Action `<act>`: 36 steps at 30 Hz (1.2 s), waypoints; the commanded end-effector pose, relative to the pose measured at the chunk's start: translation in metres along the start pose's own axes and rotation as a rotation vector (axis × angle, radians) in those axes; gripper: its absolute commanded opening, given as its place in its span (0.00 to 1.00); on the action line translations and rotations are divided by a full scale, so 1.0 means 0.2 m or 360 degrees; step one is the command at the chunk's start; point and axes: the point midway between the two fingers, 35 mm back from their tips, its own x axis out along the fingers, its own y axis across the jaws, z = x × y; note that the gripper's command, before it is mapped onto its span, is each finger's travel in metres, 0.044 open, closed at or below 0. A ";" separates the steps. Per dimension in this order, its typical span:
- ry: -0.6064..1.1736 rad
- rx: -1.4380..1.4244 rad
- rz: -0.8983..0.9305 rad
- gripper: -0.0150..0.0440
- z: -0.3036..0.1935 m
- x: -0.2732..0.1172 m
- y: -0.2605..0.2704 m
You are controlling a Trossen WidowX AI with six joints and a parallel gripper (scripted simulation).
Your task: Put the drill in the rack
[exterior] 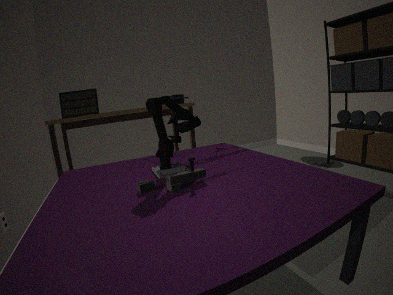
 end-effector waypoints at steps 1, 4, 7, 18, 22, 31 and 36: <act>0.0000 0.0000 0.0000 0.89 0.00 0.00 0.00; 0.0000 0.0000 0.0000 0.75 0.00 0.00 0.00; 0.0000 0.0000 0.0000 0.62 0.00 0.00 0.00; -0.0733 0.0132 -0.0381 0.25 0.32 -0.55 -0.14; -0.1045 0.0262 -0.0566 0.25 0.36 -0.86 -0.23; -0.1630 0.0690 -0.0960 0.25 0.13 -1.54 -0.44; -0.1869 0.0999 -0.1148 0.25 -0.17 -1.84 -0.55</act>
